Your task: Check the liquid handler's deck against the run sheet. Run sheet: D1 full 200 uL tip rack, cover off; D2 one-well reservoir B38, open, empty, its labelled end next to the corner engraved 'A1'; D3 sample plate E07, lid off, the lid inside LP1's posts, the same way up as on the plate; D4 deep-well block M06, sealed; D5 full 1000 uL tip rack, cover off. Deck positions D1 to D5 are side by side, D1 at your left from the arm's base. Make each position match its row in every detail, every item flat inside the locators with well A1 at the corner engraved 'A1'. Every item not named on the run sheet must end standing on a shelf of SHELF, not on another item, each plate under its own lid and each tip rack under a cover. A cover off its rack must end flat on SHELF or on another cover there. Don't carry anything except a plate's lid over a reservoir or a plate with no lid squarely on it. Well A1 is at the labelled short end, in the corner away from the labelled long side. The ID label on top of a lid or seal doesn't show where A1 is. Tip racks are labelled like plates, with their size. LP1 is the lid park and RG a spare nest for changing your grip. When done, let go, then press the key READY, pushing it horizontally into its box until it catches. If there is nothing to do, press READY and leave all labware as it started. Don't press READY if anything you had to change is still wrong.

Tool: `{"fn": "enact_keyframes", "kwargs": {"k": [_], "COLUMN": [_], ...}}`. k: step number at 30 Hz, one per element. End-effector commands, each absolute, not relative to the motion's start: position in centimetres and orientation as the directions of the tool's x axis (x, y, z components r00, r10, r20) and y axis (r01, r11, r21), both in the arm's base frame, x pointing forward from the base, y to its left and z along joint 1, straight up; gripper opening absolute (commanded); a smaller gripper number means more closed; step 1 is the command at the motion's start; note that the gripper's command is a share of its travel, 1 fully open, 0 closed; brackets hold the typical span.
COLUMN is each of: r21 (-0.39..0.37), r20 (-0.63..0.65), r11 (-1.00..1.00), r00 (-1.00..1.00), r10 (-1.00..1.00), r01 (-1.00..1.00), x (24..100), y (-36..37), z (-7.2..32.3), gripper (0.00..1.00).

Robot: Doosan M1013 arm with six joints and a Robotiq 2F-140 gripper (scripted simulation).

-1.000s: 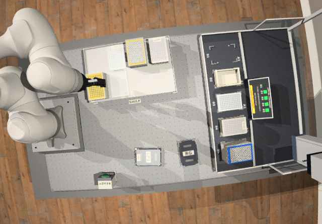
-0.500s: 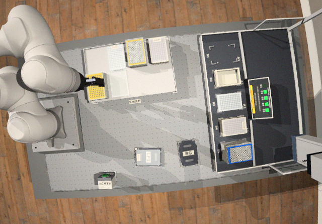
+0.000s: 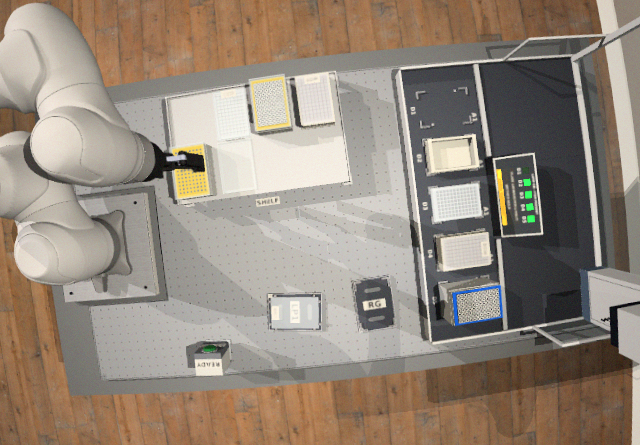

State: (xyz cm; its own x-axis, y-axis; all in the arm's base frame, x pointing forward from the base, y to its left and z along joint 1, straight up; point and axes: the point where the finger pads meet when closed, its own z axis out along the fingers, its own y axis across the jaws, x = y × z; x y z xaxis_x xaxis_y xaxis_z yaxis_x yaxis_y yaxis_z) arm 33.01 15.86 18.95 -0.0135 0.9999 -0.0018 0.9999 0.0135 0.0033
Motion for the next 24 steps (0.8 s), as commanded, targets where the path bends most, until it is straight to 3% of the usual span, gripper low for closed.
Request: {"fn": "enact_keyframes", "kwargs": {"k": [1, 24], "r21": [0.004, 0.004], "r20": [-0.001, -0.001], "r11": [0.013, 0.014], "r00": [-0.013, -0.013], "r10": [1.0, 1.0], "r01": [1.0, 1.0], "x": [33.0, 33.0], "y": [15.9, 15.9], "z": [19.4, 22.5], "gripper": [0.67, 0.67]}}
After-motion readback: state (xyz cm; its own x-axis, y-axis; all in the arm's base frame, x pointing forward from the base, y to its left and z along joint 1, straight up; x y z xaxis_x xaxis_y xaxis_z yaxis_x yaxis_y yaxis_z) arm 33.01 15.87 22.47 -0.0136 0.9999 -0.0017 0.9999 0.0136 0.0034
